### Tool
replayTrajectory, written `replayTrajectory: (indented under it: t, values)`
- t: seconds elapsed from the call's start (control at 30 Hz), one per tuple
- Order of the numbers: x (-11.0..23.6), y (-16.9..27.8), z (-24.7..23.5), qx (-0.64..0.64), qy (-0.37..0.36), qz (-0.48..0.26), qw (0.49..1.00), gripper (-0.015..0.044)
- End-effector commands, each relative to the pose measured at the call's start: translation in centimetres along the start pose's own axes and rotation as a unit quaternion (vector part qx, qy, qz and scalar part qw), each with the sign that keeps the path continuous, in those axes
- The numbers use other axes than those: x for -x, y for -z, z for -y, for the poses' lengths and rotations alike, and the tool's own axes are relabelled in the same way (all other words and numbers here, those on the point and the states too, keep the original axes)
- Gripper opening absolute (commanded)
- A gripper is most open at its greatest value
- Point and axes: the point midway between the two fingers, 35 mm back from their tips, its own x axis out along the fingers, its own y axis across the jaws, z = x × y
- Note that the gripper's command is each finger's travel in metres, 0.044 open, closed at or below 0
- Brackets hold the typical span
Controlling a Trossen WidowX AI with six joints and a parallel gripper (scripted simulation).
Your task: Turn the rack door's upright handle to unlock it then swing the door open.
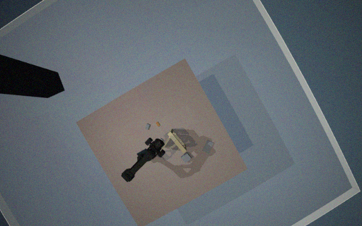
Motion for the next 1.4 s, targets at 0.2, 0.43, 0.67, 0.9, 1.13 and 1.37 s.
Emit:
replayTrajectory:
  t: [0.2,0.43,0.67,0.9,1.13,1.37]
  values:
    - [0.0,-0.5,-1.7,-0.066,0.001,0.002,0.998,0.0016]
    - [0.0,-0.9,-2.8,-0.109,0.0,0.003,0.994,0.0016]
    - [0.1,-1.3,-3.8,-0.145,-0.001,0.003,0.989,0.0016]
    - [0.1,-1.3,-3.9,-0.146,-0.001,0.003,0.989,0.0016]
    - [0.1,-1.3,-3.9,-0.146,-0.001,0.003,0.989,0.0069]
    - [0.1,-1.3,-3.9,-0.146,-0.001,0.003,0.989,0.0253]
